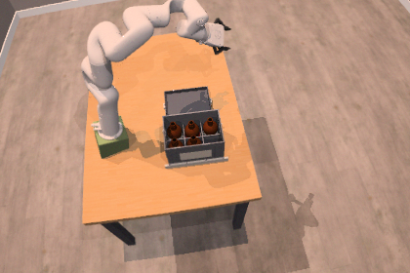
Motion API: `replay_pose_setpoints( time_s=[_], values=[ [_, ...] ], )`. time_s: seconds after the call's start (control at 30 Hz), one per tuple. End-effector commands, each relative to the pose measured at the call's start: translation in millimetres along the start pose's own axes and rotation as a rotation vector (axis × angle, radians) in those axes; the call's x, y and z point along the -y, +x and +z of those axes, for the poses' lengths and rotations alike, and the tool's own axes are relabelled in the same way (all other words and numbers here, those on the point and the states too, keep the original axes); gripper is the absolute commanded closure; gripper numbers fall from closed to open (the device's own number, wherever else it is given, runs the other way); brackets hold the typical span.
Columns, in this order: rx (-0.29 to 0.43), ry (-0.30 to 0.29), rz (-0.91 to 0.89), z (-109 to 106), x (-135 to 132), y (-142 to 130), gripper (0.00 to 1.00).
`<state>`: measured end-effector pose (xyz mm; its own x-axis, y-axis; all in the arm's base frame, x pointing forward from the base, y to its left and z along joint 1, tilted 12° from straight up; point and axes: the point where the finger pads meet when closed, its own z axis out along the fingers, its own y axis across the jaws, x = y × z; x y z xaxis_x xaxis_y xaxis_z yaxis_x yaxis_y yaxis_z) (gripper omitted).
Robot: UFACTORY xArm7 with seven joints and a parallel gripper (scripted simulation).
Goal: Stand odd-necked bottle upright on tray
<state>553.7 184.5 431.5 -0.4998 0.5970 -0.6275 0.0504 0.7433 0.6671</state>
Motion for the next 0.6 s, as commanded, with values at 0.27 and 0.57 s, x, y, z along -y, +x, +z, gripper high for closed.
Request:
replay_pose_setpoints(
  time_s=[0.27, 0.57],
  values=[
    [-0.002, 0.034, 0.011, -17, 18, -15, 0.00],
    [-0.012, 0.097, 0.036, -38, 51, -31, 0.00]
  ],
)
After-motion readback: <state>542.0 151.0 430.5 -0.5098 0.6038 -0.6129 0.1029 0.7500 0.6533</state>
